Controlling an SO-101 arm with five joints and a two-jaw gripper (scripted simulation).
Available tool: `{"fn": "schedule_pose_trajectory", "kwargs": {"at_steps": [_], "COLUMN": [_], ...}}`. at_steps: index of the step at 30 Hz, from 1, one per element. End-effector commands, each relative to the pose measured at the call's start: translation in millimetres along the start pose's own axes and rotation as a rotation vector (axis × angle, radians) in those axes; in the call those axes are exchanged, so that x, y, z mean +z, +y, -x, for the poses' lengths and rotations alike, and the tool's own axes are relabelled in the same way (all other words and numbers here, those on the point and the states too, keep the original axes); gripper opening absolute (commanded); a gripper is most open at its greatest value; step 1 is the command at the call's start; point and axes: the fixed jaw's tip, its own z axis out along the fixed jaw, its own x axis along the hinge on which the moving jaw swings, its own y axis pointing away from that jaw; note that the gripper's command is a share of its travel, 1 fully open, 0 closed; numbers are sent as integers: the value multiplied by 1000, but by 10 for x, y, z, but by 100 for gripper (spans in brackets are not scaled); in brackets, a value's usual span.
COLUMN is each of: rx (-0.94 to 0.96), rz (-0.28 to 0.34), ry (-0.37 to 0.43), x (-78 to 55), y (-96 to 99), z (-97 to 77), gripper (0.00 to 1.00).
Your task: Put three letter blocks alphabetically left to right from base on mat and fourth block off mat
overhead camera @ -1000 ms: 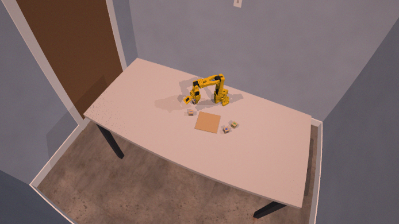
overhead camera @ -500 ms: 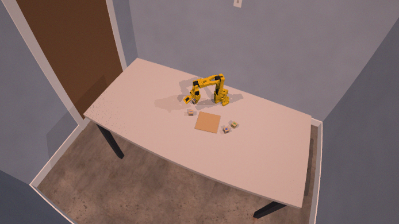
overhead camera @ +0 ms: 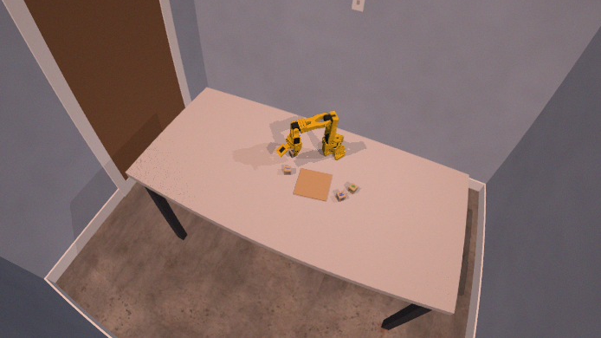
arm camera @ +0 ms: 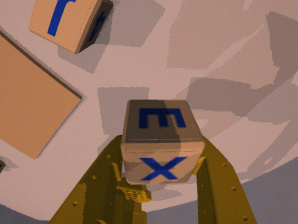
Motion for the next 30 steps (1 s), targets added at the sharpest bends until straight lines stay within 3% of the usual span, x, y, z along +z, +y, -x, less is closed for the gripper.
{"fn": "schedule_pose_trajectory", "kwargs": {"at_steps": [1,30], "rx": [5,5], "rz": [-23,-23], "ry": [-79,-79], "x": [-103,-2], "y": [-35,-38], "z": [90,98], "gripper": [0,0]}}
